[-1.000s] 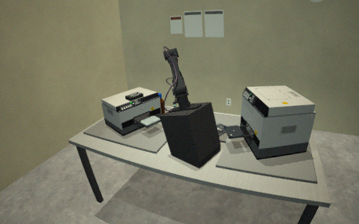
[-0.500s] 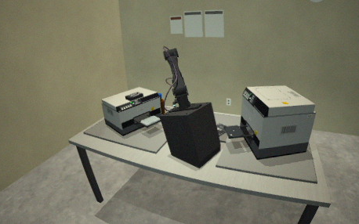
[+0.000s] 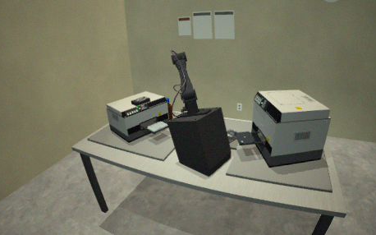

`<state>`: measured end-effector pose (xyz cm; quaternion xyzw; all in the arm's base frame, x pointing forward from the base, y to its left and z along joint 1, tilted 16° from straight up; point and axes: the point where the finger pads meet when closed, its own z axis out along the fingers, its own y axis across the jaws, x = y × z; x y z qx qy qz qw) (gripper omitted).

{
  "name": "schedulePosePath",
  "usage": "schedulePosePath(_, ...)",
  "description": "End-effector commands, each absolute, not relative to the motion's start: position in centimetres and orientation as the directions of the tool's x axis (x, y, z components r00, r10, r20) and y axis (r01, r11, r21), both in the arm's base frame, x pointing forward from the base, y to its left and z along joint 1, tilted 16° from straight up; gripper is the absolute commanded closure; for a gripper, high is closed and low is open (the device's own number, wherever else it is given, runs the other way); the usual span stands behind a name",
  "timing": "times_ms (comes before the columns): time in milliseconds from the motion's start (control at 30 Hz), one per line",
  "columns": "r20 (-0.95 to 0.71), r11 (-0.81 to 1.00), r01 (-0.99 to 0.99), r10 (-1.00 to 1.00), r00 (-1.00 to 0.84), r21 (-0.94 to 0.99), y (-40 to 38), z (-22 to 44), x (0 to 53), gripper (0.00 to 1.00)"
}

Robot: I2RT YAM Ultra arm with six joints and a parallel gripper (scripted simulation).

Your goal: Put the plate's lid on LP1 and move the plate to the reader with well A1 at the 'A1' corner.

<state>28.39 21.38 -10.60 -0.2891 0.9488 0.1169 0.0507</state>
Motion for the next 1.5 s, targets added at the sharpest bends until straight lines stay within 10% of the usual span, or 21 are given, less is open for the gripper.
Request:
schedulePosePath(0, -0.246, 0.805, -0.565, -0.519, -0.818, 0.181, 22.5, -9.3, 31.3, 0.15)
schedulePosePath(1467, -0.23, 0.801, -0.57, -0.529, -0.817, 0.182, 24.2, -15.2, 31.3, 0.15)
